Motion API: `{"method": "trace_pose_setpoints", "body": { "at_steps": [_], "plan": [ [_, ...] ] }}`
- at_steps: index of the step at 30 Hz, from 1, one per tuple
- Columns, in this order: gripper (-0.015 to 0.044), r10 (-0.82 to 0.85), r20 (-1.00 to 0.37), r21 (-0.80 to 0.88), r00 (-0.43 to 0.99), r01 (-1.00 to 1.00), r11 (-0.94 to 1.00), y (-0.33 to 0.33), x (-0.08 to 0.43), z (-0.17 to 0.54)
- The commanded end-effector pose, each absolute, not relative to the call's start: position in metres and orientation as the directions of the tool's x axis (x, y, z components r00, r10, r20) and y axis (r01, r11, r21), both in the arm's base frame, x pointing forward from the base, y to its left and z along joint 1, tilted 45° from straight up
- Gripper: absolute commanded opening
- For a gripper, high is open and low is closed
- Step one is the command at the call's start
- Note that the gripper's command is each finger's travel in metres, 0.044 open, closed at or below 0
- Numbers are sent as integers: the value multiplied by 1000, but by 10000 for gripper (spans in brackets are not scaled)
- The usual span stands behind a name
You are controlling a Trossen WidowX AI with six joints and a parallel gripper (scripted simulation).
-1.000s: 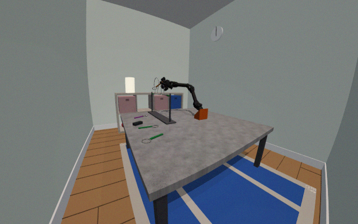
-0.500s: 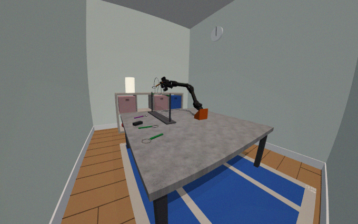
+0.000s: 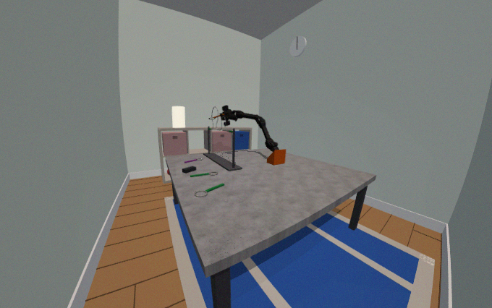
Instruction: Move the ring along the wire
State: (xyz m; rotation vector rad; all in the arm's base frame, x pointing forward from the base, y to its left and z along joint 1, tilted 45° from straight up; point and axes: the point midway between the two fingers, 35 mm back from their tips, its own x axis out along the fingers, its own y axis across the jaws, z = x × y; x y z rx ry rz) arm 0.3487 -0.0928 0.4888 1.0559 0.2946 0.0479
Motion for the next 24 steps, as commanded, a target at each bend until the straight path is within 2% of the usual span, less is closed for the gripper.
{"method": "trace_pose_setpoints", "body": {
  "at_steps": [1,24],
  "plan": [
    [-150,167,-235,830,958,109,546,-93,348,488],
    [-150,81,-326,636,942,156,756,-100,347,480]
  ]
}}
